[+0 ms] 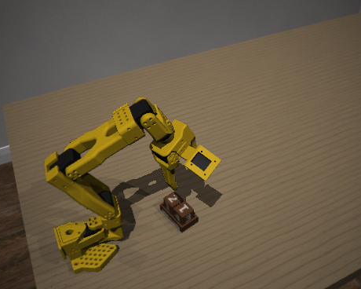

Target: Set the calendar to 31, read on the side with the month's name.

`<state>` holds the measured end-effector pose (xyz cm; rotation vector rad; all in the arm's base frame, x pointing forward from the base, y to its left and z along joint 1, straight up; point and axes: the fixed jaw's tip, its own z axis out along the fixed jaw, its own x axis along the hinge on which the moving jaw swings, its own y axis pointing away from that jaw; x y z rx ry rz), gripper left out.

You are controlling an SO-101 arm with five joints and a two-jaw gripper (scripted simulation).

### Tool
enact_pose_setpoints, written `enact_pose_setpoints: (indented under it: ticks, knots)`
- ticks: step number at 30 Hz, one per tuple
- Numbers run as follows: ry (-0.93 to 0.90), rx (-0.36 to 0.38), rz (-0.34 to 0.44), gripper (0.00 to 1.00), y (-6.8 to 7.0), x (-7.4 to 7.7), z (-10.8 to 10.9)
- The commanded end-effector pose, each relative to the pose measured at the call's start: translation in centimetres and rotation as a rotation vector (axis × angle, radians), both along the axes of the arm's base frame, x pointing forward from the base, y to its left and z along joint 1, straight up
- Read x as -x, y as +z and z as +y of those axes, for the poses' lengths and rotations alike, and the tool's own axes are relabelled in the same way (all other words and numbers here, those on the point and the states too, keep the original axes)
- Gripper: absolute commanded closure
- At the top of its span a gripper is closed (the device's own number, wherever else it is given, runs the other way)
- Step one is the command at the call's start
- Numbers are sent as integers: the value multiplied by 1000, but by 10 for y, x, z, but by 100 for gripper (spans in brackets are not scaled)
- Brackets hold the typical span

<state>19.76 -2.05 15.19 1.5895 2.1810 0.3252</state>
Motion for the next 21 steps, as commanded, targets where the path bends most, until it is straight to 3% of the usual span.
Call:
enact_pose_setpoints:
  ticks: [1, 21]
  knots:
    - [-14, -13, -22, 65, 2, -3, 2]
    - [-34, -30, 0, 65, -2, -4, 3]
